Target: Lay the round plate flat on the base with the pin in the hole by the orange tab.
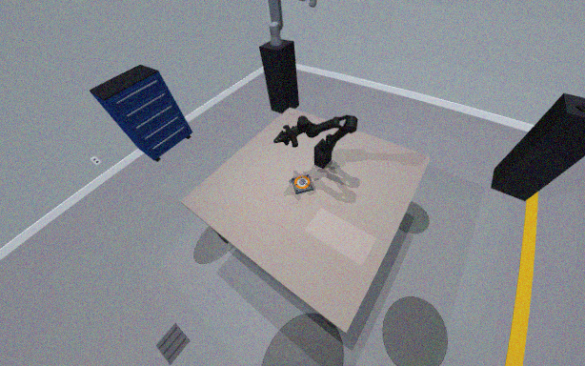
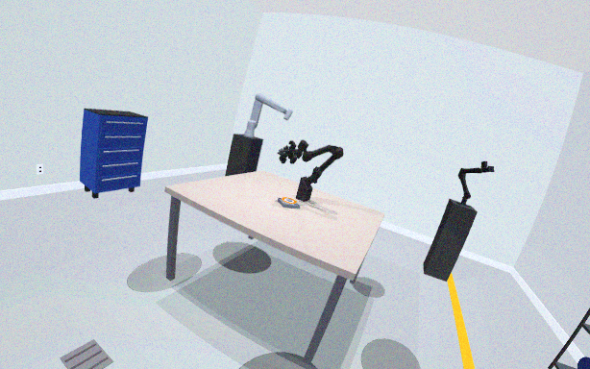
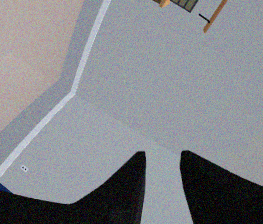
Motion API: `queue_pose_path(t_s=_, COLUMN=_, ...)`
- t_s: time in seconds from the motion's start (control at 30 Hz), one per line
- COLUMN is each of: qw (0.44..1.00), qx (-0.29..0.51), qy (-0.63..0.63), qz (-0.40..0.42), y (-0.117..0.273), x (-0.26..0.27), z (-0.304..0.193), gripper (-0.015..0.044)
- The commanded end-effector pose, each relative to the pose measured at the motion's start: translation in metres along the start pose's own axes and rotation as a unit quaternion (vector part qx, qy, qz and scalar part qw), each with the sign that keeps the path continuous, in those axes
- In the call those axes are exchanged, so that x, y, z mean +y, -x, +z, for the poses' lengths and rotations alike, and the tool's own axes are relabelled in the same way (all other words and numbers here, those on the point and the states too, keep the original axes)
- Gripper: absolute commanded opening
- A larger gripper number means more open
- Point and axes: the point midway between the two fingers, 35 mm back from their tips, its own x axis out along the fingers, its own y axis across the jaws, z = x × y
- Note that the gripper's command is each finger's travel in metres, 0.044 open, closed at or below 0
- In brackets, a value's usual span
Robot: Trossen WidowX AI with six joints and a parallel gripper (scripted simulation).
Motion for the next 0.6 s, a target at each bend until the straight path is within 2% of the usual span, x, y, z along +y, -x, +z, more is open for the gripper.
queue_pose_path(t_s=0.0, qw=0.963, qx=-0.079, qy=-0.212, qz=0.15, y=-0.036, x=0.032, z=0.062, gripper=0.0)
queue_pose_path(t_s=0.3, qw=0.88, qx=-0.096, qy=-0.351, qz=0.305, y=-0.042, x=0.06, z=0.129, gripper=0.0)
queue_pose_path(t_s=0.4, qw=0.823, qx=-0.076, qy=-0.413, qz=0.383, y=-0.034, x=0.073, z=0.159, gripper=0.0)
queue_pose_path(t_s=0.57, qw=0.749, qx=-0.037, qy=-0.47, qz=0.465, y=-0.019, x=0.087, z=0.191, gripper=0.0)
